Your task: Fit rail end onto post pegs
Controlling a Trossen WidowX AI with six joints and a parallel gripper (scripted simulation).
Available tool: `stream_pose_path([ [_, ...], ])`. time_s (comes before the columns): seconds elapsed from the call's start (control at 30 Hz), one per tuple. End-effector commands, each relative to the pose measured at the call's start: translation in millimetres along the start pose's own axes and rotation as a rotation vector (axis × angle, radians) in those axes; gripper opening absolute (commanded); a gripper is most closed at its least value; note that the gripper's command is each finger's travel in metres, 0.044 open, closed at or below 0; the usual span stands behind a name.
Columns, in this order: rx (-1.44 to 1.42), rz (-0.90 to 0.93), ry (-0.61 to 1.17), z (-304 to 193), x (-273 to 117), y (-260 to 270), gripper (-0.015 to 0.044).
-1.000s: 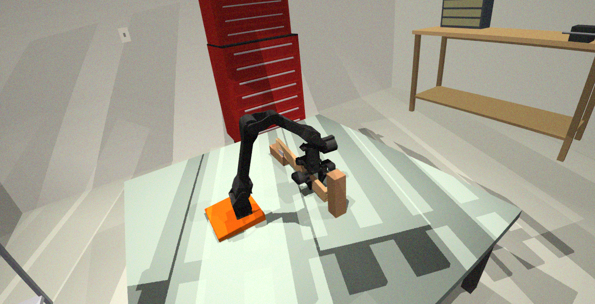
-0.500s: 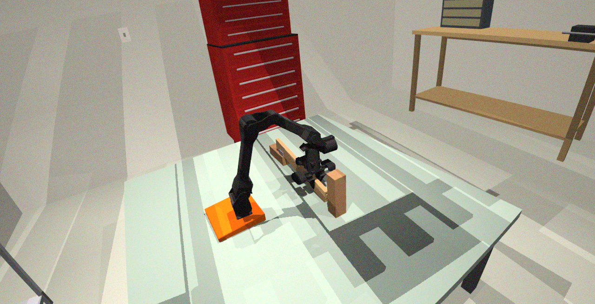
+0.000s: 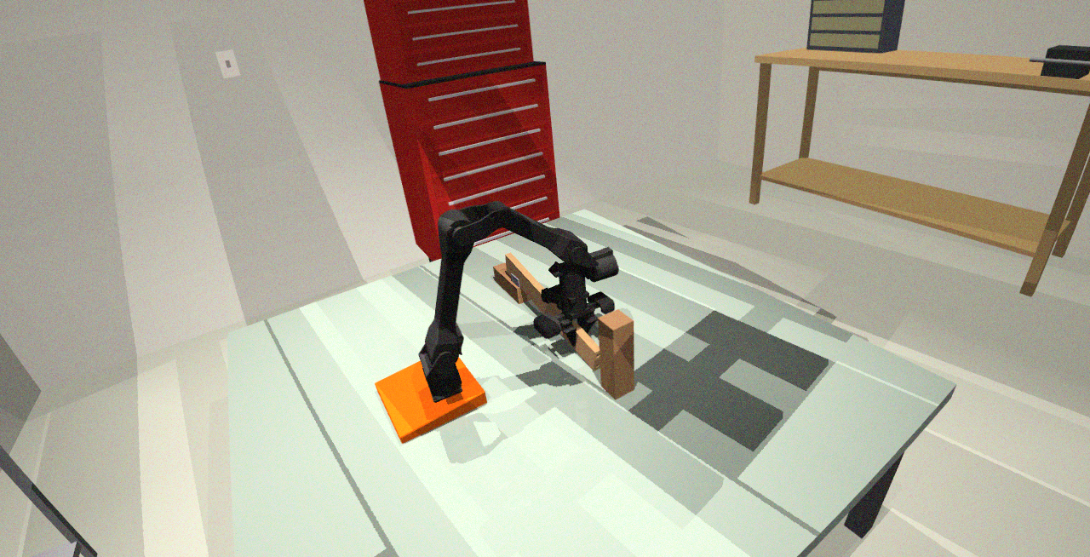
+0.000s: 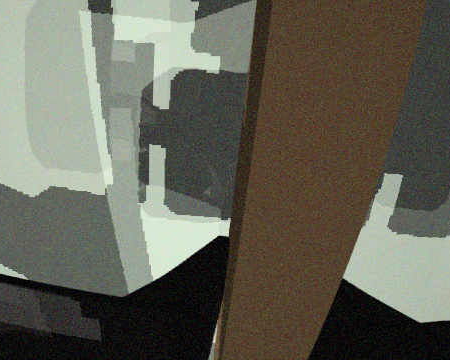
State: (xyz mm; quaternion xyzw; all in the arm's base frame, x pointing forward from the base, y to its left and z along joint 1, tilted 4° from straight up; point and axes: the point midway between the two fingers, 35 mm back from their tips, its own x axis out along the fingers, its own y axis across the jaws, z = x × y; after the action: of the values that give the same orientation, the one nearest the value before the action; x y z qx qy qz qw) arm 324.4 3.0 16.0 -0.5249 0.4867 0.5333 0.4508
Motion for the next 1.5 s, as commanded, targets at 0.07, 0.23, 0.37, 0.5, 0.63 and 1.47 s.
stream_pose_path([
  [0.07,-0.003,-0.002,-0.003,0,-4,-1,0.0],
  [0.23,-0.003,-0.002,-0.003,0,-7,-1,0.0],
  [0.37,-0.003,-0.002,-0.003,0,-9,-2,0.0],
  [0.5,-0.003,-0.002,-0.003,0,-11,-2,0.0],
  [0.63,-0.003,-0.002,-0.003,0,-13,-3,0.0],
  [1.47,-0.003,-0.003,-0.003,0,-26,-4,0.0],
])
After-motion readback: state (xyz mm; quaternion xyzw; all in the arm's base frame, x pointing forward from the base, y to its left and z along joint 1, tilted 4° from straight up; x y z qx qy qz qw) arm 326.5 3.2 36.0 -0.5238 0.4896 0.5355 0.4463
